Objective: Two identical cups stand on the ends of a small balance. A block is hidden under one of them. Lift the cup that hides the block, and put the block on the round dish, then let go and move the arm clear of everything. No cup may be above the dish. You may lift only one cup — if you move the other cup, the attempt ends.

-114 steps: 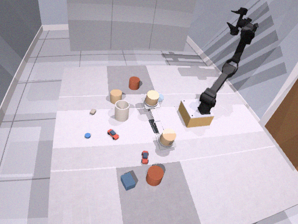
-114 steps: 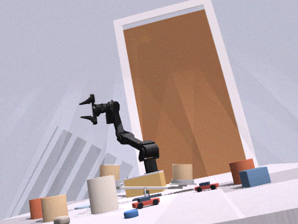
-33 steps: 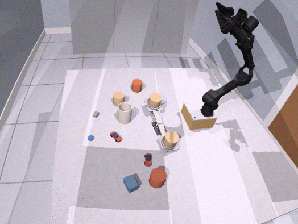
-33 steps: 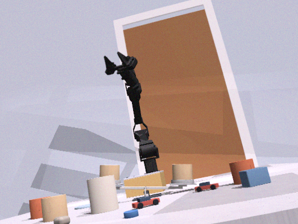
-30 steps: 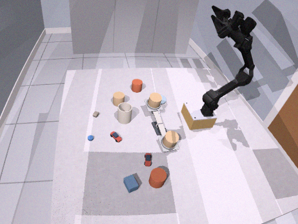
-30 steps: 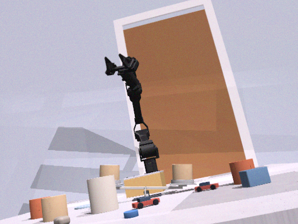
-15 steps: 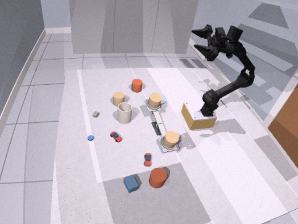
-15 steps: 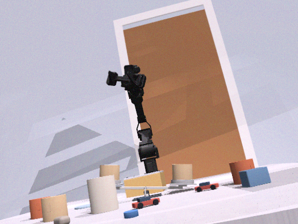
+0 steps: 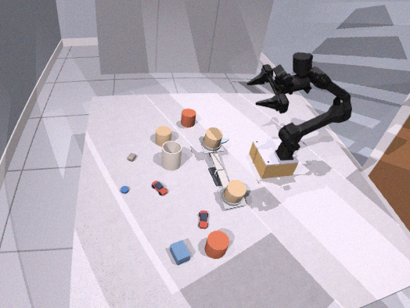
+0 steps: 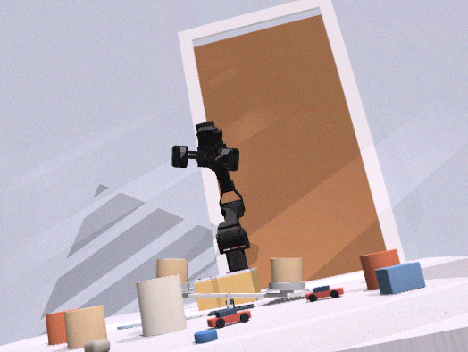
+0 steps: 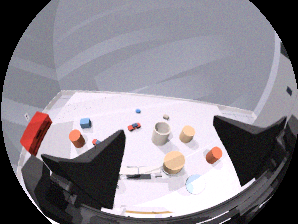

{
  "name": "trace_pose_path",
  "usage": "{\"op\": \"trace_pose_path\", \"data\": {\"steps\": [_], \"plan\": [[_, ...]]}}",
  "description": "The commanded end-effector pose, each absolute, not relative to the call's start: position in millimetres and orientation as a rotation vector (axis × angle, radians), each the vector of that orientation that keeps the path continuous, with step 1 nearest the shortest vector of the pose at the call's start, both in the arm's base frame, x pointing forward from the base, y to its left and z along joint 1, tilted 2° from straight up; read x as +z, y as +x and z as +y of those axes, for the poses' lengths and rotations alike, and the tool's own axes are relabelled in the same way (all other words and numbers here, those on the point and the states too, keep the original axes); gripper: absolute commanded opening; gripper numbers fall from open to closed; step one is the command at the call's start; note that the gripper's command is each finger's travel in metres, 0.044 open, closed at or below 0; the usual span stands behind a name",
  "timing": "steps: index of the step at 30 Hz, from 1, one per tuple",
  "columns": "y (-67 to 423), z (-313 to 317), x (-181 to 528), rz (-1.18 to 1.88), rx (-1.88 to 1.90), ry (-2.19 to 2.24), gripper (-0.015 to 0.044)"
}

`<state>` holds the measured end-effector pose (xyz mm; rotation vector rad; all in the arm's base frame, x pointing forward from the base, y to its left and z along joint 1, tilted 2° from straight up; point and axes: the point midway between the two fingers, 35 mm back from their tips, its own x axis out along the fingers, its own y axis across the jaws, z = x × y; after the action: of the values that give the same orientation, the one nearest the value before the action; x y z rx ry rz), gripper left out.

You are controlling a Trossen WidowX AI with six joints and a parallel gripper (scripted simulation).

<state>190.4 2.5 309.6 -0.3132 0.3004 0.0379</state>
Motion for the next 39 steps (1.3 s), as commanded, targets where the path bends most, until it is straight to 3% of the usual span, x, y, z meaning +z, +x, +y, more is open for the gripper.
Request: {"op": "trace_pose_path", "data": {"steps": [1, 14, 39], "plan": [[189, 5, 273, 0.423, 0.07, -0.263, 0.044], [166, 12, 182, 0.763, 0.126, -0.086, 0.044], [206, 45, 176, 1.055, -0.087, 0.447, 0.044]]}}
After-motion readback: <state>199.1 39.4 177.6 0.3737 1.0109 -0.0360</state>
